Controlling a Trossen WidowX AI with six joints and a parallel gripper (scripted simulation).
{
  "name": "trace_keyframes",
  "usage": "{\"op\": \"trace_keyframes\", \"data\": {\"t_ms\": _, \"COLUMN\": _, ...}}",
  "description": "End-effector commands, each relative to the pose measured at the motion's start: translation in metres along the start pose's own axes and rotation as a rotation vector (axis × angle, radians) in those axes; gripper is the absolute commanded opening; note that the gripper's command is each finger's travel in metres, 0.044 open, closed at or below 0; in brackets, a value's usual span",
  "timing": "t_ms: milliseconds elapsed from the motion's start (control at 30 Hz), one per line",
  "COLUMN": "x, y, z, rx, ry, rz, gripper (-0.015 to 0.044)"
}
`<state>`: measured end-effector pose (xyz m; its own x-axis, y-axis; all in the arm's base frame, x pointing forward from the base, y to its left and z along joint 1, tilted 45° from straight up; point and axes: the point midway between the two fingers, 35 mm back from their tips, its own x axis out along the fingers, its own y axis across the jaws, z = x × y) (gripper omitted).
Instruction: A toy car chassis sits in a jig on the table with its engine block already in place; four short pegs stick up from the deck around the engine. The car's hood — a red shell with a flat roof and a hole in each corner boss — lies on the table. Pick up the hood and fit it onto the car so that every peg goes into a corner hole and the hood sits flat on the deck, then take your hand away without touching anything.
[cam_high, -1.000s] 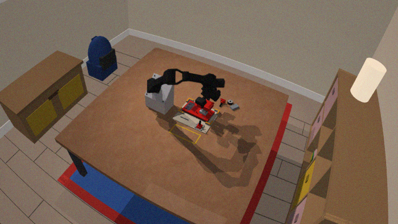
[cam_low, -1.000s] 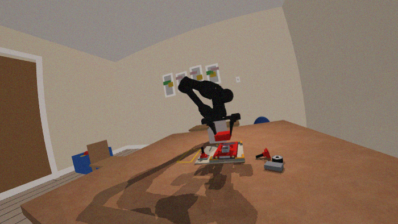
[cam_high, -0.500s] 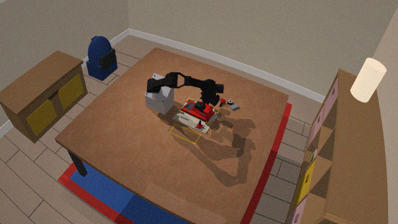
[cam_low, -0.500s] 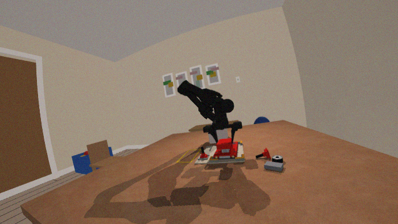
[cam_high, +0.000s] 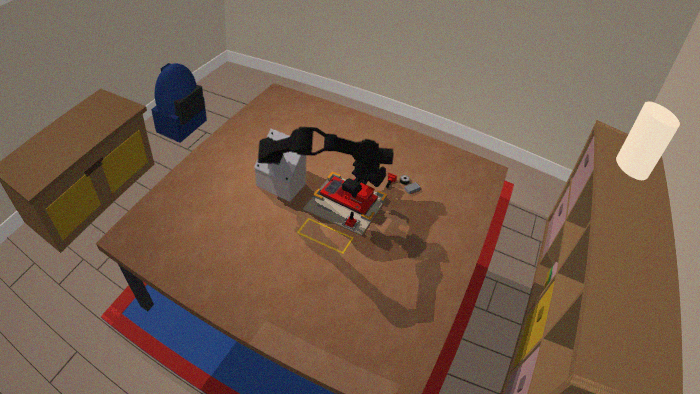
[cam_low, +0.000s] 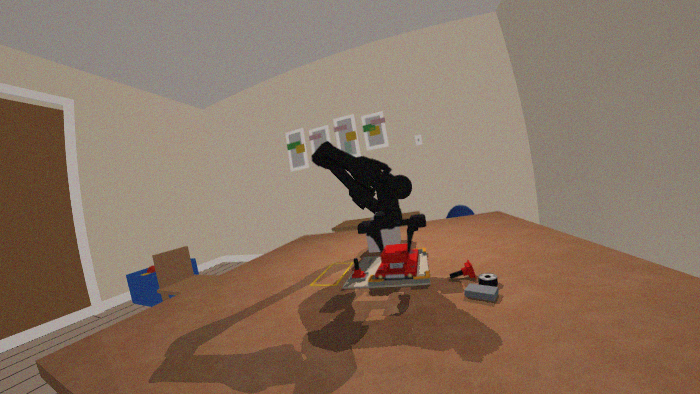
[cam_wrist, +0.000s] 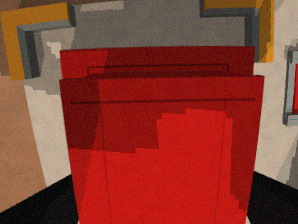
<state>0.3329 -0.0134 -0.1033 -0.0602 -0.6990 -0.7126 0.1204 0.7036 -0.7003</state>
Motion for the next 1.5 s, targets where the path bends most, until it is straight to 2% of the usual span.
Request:
{"op": "trace_keyframes", "data": {"t_ms": 0, "x": 0.0, "y": -0.001, "z": 0.0, "rx": -0.004, "ry": -0.002, "rz": -0.005, "gripper": 0.0}}
{"op": "trace_keyframes", "data": {"t_ms": 1467, "x": 0.012, "y": -0.001, "z": 0.0, "rx": -0.004, "ry": -0.002, "rz": -0.005, "gripper": 0.0}}
